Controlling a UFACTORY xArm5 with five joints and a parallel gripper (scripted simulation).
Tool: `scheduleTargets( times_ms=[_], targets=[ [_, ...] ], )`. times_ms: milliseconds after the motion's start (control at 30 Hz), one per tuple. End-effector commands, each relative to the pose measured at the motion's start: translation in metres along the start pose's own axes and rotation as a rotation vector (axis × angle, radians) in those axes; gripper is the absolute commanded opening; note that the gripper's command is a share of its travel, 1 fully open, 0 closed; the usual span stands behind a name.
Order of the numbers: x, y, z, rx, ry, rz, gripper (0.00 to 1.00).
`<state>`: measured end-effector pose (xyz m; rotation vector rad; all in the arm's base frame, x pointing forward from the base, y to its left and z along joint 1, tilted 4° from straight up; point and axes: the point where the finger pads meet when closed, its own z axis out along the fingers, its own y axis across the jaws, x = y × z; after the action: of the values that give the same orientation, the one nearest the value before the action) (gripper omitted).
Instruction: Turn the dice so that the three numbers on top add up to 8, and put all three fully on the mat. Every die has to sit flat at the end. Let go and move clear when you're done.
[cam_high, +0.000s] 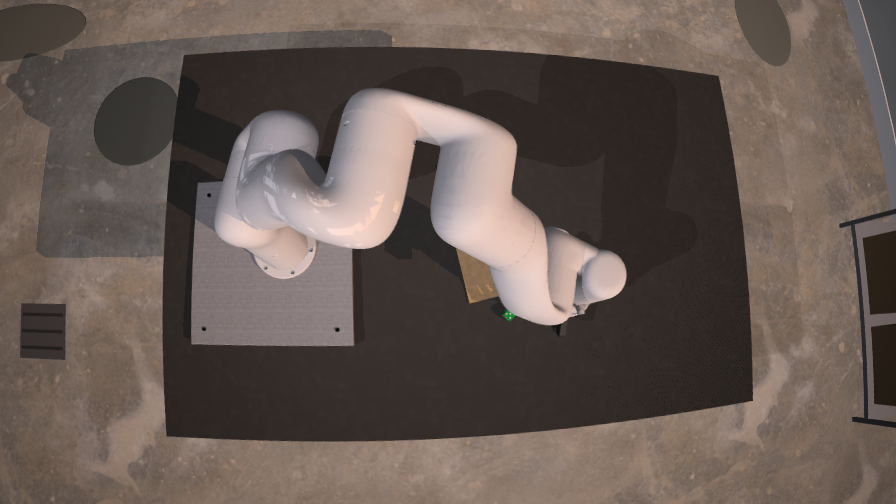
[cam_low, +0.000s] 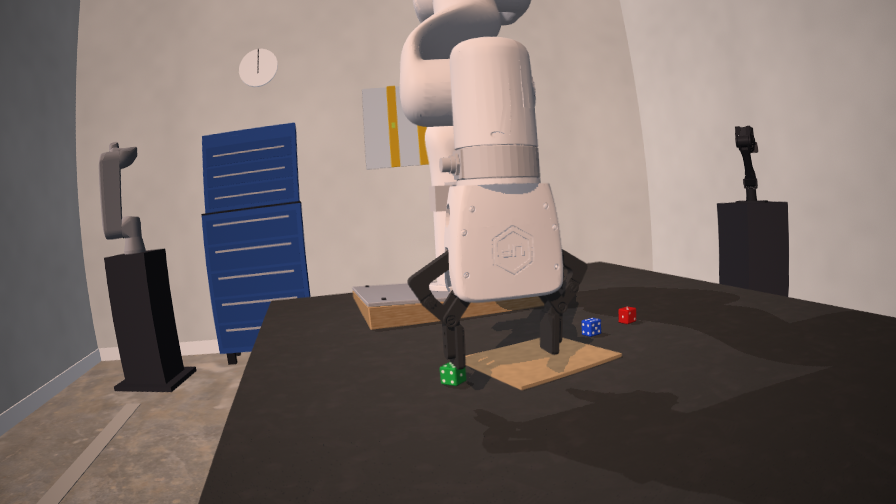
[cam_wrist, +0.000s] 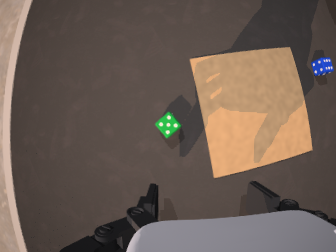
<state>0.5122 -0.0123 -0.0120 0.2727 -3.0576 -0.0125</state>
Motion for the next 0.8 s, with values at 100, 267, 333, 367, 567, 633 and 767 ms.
scheduleTargets(
  times_ms=[100, 267, 333, 367, 567, 633, 767],
  targets=[
    [0.001, 0.007, -0.002, 0.002, -0.004, 0.0, 1.0],
    [0.009, 0.026, -0.002, 0.004, -0.004, 0.0, 1.0],
    [0.014, 0.039, -0.003, 0.006, -0.004, 0.0, 1.0],
    [0.017, 0.046, -0.003, 0.007, -0.004, 0.0, 1.0],
    [0.03, 0.08, -0.004, 0.011, -0.004, 0.0, 1.0],
    [0.037, 0.098, -0.004, 0.014, -0.004, 0.0, 1.0],
    [0.051, 0.133, -0.005, 0.019, -0.006, 0.0, 1.0]
  ],
)
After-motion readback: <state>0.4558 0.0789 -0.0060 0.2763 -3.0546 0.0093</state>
